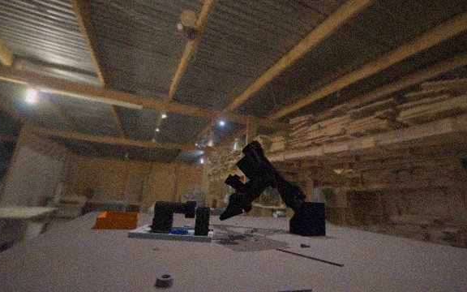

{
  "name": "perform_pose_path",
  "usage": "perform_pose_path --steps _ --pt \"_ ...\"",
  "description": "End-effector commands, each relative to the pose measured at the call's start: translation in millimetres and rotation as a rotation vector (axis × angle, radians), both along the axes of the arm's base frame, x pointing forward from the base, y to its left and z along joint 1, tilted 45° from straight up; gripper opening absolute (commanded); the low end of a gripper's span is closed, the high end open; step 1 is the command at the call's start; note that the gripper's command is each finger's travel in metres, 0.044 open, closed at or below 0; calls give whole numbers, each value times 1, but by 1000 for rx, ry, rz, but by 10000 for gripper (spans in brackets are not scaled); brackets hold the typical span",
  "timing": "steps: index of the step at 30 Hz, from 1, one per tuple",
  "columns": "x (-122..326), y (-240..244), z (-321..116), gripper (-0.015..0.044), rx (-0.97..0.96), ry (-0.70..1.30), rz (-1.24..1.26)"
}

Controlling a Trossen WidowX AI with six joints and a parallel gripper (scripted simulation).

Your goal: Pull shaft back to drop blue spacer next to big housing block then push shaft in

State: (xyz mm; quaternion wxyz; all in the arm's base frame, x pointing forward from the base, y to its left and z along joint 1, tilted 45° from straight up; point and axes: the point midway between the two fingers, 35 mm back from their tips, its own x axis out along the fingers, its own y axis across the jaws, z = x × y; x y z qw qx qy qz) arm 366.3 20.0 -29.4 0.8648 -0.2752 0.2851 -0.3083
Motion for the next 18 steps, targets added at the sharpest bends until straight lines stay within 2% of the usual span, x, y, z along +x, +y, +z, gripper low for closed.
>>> perform_pose_path --steps 1,18 --pt "4 -1 2 0 0 -6 -2" --pt "8 -2 3 0 0 -6 -2"
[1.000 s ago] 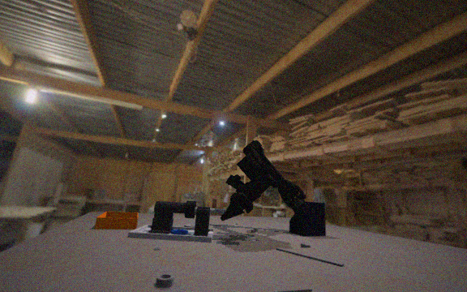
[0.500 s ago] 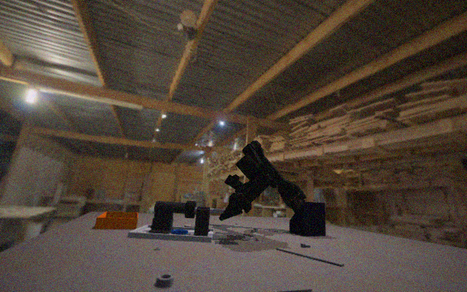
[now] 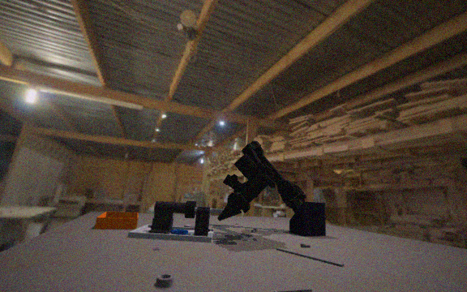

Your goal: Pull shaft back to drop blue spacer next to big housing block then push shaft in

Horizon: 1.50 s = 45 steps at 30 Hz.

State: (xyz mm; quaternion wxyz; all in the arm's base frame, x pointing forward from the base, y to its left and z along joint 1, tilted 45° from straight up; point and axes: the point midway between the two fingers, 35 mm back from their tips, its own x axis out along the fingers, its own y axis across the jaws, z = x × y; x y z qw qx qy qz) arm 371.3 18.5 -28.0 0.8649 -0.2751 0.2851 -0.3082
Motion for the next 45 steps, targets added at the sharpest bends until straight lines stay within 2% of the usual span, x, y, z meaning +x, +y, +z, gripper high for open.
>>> perform_pose_path --steps 1,45 --pt "4 -1 2 0 0 -6 -3" --pt "16 -4 6 0 0 -7 -3"
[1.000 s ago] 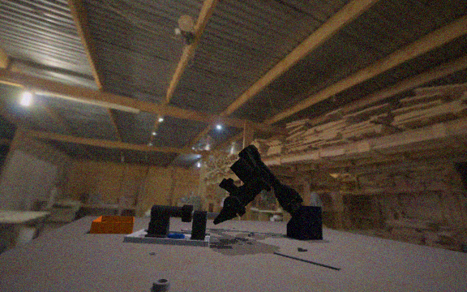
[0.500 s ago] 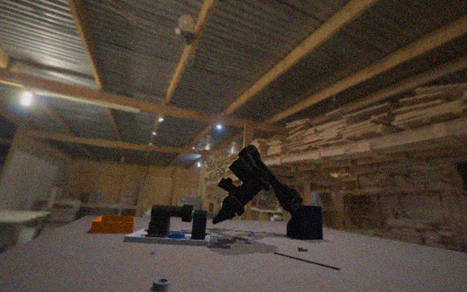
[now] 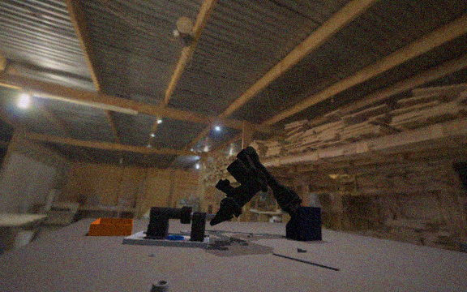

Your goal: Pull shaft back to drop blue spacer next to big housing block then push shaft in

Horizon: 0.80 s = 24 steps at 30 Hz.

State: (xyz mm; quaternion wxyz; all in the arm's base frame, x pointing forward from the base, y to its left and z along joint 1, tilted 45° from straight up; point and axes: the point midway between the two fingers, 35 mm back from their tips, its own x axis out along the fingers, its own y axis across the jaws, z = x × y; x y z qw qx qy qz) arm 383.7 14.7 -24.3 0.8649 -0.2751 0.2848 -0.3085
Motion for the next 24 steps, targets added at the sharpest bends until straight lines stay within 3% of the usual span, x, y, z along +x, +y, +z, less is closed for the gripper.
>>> perform_pose_path --steps 1,24 --pt "4 -1 2 0 0 -6 -2" --pt "9 -2 4 0 0 -6 -2"
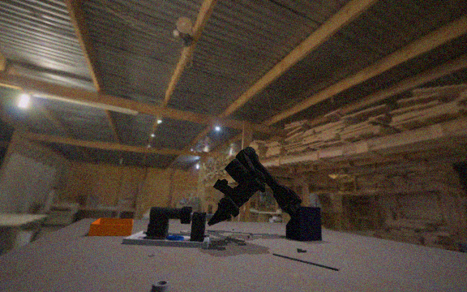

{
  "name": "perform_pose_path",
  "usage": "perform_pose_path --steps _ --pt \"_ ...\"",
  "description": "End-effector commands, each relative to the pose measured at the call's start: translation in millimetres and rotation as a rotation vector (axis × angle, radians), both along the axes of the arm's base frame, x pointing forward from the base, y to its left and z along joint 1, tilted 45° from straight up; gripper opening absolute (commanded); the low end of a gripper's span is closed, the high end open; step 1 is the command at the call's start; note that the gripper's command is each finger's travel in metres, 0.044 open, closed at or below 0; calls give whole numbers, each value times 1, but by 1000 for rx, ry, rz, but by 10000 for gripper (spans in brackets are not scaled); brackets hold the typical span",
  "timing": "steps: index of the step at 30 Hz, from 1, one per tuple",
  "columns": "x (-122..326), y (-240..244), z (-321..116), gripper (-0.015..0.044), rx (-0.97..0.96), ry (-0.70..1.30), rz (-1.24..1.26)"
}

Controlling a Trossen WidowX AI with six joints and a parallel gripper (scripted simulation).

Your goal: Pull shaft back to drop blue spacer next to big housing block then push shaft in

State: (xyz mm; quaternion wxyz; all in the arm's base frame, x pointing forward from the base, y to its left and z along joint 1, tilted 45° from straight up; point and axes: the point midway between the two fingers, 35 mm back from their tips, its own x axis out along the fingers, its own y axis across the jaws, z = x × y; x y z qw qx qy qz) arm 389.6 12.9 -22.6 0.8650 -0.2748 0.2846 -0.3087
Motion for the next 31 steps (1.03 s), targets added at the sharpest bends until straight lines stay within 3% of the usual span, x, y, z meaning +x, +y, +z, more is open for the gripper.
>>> perform_pose_path --steps 1,18,31 --pt "4 -1 2 0 0 -5 -2" --pt "5 -1 2 0 0 -6 -2" --pt "1 1 1 341 0 1 0"
